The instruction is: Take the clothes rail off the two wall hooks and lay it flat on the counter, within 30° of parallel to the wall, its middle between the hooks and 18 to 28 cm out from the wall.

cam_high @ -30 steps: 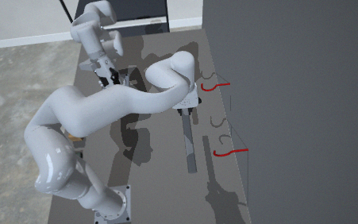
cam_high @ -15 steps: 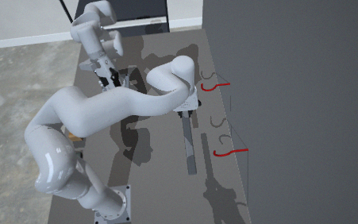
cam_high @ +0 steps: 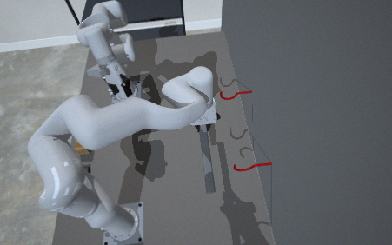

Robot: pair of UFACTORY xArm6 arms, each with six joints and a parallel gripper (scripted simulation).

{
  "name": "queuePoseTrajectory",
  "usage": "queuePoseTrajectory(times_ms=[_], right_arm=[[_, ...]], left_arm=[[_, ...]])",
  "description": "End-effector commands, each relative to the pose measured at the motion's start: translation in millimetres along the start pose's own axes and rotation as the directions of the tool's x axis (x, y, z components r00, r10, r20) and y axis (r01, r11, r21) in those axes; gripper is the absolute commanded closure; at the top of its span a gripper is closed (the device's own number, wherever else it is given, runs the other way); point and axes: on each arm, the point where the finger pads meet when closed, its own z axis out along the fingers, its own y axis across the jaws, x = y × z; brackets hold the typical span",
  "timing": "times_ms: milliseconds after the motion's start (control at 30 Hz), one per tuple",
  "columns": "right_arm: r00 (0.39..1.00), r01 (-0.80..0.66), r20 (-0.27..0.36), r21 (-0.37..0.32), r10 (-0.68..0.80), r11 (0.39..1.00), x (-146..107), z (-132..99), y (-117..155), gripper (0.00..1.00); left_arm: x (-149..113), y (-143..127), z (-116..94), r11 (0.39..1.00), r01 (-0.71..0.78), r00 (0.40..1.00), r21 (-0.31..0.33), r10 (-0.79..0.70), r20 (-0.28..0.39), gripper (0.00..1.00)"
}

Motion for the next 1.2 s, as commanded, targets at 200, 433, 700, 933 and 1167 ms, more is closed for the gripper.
queuePoseTrajectory(times_ms=[200,433,700,933,1167], right_arm=[[1.000,0.000,-0.002,-0.003,0.000,1.000,0.4,16.3,0.6,1.00],[1.000,0.000,-0.002,-0.003,0.000,1.000,0.4,24.6,0.6,1.00],[1.000,0.000,-0.002,-0.003,0.000,1.000,0.5,38.0,0.6,1.00],[1.000,0.000,-0.002,-0.003,0.000,1.000,0.5,49.6,0.6,1.00],[1.000,0.000,-0.002,-0.003,0.000,1.000,0.5,58.0,0.6,1.00]], left_arm=[[0.2,-0.3,-0.6,1.000,0.000,1.000,0.001,0.000,-0.001,0.00],[0.2,-0.3,-0.6,1.000,0.000,1.000,0.001,0.000,-0.001,0.00],[0.2,-0.3,-0.6,1.000,0.000,1.000,0.001,0.000,-0.001,0.00],[0.2,-0.3,-0.6,1.000,0.000,1.000,0.001,0.000,-0.001,0.00],[0.2,-0.3,-0.6,1.000,0.000,1.000,0.001,0.000,-0.001,0.00]])
